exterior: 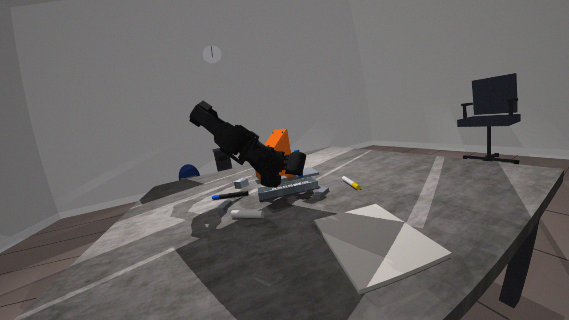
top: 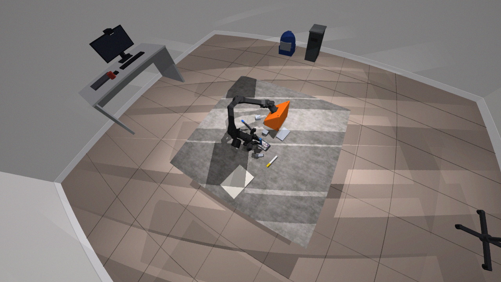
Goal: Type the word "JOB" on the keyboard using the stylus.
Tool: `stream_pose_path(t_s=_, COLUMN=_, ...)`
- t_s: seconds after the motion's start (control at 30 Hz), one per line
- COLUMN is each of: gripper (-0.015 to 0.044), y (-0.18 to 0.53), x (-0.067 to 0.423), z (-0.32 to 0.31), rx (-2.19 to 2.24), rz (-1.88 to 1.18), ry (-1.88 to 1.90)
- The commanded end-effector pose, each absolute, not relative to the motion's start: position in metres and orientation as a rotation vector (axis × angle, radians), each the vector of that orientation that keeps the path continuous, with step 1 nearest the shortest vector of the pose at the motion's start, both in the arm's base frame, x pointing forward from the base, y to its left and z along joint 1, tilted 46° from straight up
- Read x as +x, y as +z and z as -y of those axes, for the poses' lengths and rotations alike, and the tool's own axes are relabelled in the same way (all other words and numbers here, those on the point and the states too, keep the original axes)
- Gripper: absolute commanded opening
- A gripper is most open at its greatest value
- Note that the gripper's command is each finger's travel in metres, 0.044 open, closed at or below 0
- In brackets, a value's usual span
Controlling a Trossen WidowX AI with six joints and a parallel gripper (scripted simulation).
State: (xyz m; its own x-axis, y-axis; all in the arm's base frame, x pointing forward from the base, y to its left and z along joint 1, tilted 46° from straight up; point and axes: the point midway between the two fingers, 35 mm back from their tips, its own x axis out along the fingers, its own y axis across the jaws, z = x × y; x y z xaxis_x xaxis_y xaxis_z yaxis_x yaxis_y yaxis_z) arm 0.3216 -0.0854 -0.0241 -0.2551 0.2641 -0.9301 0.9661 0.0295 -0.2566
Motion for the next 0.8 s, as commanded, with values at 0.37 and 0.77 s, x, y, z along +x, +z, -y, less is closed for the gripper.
stream_pose_path(t_s=0.37, gripper=0.0081, y=-0.0289, x=0.3207, z=0.0915, rx=1.271, rz=-1.602, ry=-1.267)
stream_pose_path(t_s=0.77, gripper=0.0081, y=-0.0298, x=0.3205, z=0.0923, rx=1.271, rz=-1.602, ry=-1.267)
